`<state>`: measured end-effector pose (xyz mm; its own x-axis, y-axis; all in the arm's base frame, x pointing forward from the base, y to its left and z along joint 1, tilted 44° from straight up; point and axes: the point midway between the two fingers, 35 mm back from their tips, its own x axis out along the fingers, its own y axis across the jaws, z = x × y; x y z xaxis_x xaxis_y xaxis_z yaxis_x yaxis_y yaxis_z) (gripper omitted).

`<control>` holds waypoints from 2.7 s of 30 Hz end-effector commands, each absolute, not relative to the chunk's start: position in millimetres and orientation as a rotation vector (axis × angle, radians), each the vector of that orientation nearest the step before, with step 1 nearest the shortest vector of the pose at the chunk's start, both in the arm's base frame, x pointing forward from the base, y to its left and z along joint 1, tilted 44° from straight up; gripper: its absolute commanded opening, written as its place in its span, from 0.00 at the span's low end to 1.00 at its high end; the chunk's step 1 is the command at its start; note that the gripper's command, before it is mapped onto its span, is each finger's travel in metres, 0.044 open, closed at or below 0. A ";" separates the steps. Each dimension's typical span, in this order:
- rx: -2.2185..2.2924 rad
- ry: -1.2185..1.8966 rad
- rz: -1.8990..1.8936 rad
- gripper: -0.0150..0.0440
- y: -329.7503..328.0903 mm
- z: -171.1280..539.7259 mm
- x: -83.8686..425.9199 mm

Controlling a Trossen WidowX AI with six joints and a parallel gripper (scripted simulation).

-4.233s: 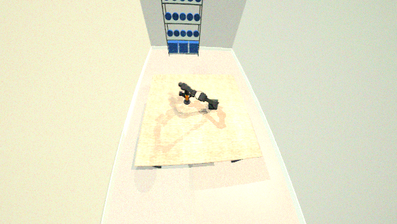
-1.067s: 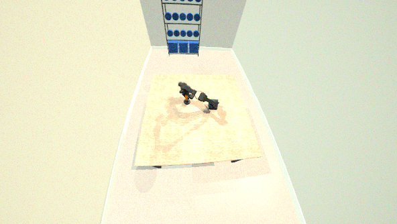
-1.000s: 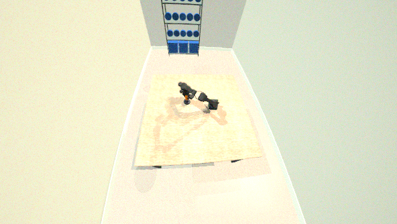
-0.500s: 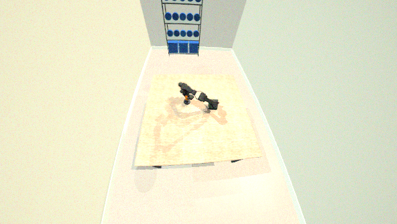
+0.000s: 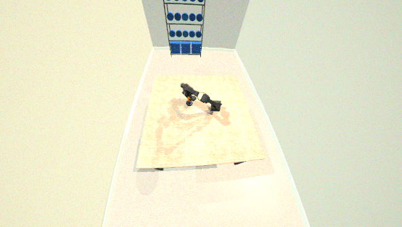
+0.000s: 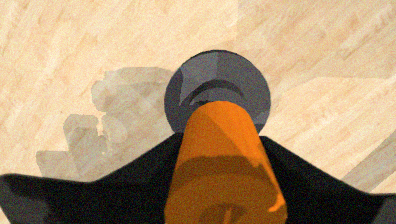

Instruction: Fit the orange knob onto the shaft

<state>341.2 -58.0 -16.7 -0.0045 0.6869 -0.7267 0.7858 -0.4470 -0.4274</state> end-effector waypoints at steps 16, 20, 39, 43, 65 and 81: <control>2.251 1.495 -1.685 0.25 -57.6 -18.0 341.6; 2.251 1.495 -1.685 0.25 -56.5 -18.8 341.7; 2.291 1.450 -1.783 0.25 -60.4 -14.8 343.0; 2.345 1.377 -1.925 0.25 -60.3 -16.3 343.2; 2.345 1.377 -1.925 0.25 -56.8 -18.6 342.1; 2.424 1.232 -2.170 0.25 -60.1 -16.4 342.7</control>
